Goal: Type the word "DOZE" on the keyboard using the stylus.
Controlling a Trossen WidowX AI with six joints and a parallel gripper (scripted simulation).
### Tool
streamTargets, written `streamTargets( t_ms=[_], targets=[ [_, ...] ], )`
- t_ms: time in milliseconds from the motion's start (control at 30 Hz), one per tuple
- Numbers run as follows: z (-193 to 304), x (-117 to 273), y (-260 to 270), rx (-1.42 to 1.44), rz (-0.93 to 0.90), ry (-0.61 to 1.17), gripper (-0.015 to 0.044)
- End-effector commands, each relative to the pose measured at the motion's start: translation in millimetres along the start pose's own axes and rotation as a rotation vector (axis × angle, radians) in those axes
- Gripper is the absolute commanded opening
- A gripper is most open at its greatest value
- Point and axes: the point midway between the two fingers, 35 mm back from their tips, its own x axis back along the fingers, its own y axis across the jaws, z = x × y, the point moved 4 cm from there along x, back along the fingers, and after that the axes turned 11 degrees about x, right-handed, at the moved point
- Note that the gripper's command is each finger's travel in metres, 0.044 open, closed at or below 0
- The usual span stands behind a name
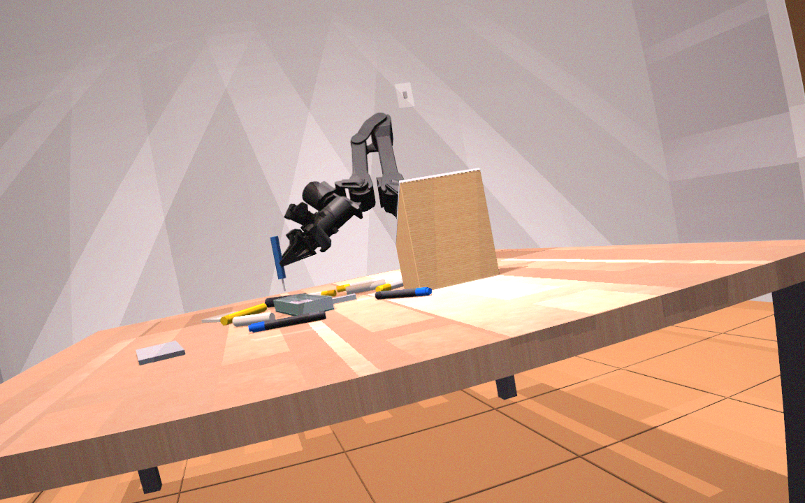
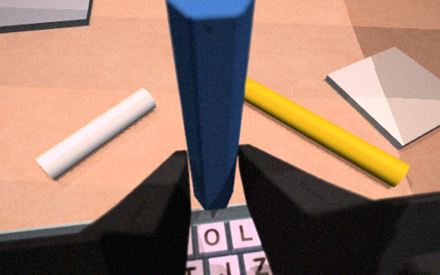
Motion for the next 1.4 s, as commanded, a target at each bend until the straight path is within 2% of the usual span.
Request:
streamTargets(
  t_ms=[0,233,333,367,1367],
  targets=[
    [6.5,-2.5,3.9,0.005,-0.008,-0.001,0.0],
    [12.3,-5.2,5.1,0.005,-0.008,-0.001,0.0],
    [13.5,-4.9,5.9,0.005,-0.008,-0.001,0.0079],
    [13.8,-4.9,6.1,0.005,-0.008,-0.001,0.0081],
    [27.9,-12.7,9.1,0.006,-0.009,0.0,0.0081]
  ],
)
